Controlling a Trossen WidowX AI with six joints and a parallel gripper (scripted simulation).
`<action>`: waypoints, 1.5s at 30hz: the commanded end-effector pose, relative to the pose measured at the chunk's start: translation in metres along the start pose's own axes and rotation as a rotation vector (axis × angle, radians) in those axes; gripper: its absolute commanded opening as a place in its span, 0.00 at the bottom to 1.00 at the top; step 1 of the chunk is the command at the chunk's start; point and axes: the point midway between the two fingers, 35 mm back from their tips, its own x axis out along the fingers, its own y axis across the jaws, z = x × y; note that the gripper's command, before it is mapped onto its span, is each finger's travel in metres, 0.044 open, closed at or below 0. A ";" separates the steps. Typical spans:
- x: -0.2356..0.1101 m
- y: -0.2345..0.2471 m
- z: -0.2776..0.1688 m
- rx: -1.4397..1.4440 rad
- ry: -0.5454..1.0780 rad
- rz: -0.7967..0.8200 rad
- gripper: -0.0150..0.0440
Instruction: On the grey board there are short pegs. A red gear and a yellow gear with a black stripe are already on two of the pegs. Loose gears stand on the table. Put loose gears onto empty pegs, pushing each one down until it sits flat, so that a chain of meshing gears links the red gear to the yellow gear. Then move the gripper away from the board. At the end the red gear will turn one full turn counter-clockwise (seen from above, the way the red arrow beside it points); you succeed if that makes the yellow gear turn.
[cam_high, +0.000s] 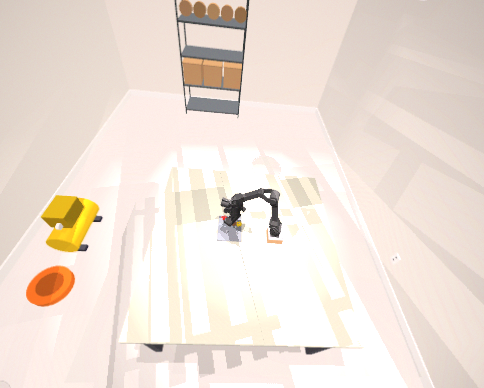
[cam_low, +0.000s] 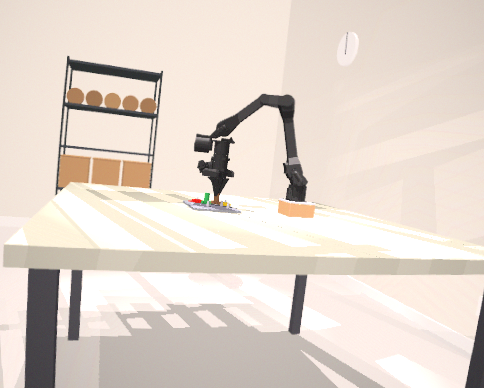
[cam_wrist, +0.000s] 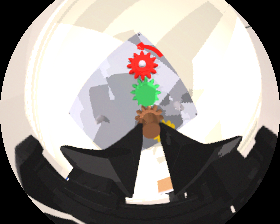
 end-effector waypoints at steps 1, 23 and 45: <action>0.002 0.000 -0.001 -0.078 0.002 -0.002 0.25; 0.004 0.000 0.000 -0.363 0.002 -0.002 0.25; 0.002 -0.001 0.000 -0.064 0.002 -0.002 0.49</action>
